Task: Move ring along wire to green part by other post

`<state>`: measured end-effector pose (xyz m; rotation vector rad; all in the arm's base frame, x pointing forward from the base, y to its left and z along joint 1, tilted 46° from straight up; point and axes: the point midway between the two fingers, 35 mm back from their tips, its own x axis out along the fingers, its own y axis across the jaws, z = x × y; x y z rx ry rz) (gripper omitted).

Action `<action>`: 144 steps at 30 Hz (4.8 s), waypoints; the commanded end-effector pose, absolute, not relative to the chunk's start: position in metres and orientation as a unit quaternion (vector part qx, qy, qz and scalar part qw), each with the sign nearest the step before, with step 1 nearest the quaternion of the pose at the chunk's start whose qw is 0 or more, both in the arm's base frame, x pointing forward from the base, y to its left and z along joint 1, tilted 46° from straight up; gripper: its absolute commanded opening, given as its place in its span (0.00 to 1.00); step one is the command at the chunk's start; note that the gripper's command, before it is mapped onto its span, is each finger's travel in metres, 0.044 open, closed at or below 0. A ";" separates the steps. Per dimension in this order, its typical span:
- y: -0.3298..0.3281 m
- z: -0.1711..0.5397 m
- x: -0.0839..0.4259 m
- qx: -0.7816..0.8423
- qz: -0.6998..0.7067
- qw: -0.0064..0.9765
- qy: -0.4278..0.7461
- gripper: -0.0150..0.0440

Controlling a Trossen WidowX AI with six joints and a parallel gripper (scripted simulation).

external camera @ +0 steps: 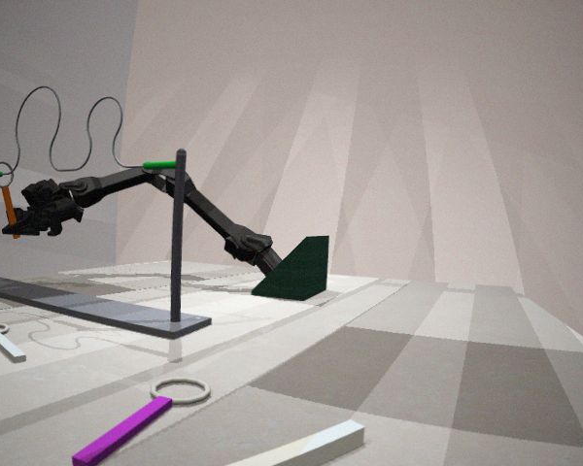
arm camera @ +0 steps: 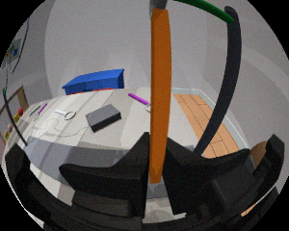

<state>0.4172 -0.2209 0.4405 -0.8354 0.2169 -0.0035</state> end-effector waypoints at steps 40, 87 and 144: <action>-0.135 0.389 0.381 -0.143 0.032 0.960 0.240 0.00; 0.011 0.438 0.360 0.399 0.164 0.864 0.261 0.00; 0.035 0.477 0.366 0.370 0.128 0.891 0.231 0.00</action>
